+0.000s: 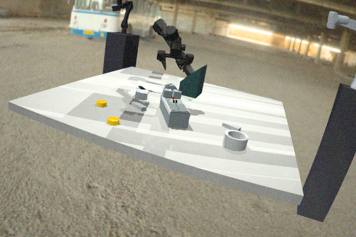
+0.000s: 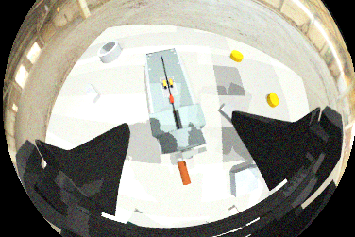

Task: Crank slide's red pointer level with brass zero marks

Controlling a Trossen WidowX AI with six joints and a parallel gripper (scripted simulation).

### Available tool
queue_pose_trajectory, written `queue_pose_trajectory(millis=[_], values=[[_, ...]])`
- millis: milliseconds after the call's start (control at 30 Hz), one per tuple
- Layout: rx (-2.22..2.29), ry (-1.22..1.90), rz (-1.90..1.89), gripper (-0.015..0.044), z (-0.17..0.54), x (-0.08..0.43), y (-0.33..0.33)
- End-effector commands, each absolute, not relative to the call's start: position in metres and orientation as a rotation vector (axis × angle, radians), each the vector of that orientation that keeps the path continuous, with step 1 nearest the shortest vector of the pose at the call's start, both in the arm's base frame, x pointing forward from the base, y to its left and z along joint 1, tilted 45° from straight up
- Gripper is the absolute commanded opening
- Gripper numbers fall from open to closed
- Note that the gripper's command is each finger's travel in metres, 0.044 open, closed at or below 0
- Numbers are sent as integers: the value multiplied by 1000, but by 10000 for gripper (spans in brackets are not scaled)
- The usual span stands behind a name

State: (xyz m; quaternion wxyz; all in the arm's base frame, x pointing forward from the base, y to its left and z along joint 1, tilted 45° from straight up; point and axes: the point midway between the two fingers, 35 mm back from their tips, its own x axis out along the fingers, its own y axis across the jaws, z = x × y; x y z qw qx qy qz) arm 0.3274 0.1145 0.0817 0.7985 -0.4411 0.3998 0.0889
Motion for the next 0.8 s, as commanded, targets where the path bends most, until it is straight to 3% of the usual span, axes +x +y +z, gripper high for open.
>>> queue_pose_trajectory(millis=[0,267,767], values=[[-971,857,238,440,86,311,104],[-1007,846,311,440,89,285,89],[-1003,852,313,440,51,297,55]])
